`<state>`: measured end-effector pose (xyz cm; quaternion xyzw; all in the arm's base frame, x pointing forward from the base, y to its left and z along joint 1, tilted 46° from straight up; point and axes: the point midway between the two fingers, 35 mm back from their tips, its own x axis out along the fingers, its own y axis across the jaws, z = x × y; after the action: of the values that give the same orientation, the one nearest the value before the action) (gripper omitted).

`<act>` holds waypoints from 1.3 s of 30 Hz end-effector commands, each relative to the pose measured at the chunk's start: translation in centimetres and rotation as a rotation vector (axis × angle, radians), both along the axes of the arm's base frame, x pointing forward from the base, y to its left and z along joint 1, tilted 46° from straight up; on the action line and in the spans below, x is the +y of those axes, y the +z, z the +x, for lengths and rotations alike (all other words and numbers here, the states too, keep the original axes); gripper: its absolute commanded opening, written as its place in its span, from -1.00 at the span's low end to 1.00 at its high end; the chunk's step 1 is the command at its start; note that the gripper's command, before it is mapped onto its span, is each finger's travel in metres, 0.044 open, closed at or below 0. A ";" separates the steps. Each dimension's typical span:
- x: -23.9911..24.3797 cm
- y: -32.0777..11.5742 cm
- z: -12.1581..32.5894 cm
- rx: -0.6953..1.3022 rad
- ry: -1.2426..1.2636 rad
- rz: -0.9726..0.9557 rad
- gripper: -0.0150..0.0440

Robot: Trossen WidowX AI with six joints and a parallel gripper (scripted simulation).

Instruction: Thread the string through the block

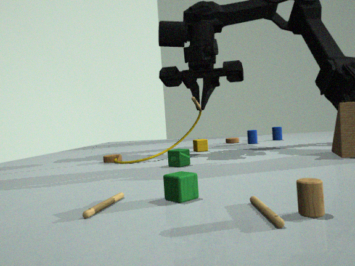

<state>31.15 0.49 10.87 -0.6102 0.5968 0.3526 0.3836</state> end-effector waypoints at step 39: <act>-4.2 2.7 -3.0 -0.247 -0.270 0.002 -0.49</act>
<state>28.57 -3.27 13.26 -0.5675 0.6193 0.2365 0.4883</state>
